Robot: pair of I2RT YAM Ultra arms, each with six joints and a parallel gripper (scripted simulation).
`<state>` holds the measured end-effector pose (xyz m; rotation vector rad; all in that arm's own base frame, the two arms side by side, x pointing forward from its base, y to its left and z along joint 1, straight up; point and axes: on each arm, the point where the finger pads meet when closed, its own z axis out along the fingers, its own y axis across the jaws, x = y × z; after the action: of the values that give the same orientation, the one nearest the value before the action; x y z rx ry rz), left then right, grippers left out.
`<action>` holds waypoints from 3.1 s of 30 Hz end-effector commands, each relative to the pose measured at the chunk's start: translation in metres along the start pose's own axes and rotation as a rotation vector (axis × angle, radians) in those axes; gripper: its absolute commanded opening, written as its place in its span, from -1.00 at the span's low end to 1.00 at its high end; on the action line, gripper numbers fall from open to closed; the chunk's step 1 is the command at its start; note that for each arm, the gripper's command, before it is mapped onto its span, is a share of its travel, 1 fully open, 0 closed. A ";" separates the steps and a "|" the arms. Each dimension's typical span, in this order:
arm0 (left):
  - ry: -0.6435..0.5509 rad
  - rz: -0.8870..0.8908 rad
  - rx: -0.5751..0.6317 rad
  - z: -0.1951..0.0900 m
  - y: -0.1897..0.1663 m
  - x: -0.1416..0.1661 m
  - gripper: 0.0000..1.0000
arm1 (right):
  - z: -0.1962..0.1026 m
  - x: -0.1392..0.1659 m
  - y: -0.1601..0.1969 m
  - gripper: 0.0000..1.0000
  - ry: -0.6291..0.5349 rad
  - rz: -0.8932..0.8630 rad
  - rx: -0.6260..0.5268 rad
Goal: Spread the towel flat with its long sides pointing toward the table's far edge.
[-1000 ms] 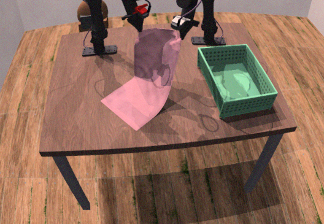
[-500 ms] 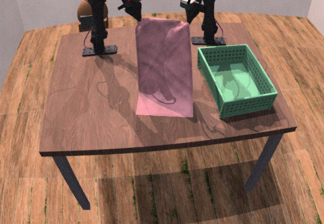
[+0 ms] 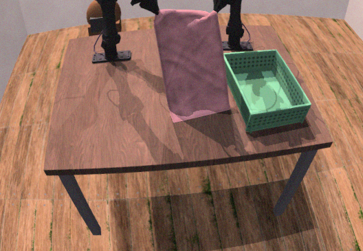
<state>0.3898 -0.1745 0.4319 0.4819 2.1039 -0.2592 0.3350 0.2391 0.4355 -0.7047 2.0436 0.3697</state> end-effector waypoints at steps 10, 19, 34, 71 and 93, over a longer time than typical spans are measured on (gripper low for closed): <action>-0.238 -0.038 -0.067 -0.020 0.021 -0.070 -1.00 | -0.006 -0.067 -0.026 -1.00 -0.201 0.054 0.078; -0.253 -0.037 -0.067 -0.035 0.019 -0.074 -1.00 | -0.007 -0.074 -0.028 -1.00 -0.217 0.056 0.085; -0.267 -0.037 -0.067 -0.035 0.019 -0.077 -1.00 | -0.013 -0.075 -0.027 -1.00 -0.228 0.055 0.085; -0.605 -0.039 -0.123 0.071 0.056 -0.140 -1.00 | 0.063 -0.118 -0.125 -1.00 -0.392 0.110 0.243; -0.925 -0.022 -0.143 0.078 0.067 -0.170 -1.00 | 0.071 -0.132 -0.148 -1.00 -0.578 0.098 0.285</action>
<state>0.5867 -0.2026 0.4355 0.2493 1.4691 -0.2704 0.5359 0.2181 0.4594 -0.3365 1.6938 0.2902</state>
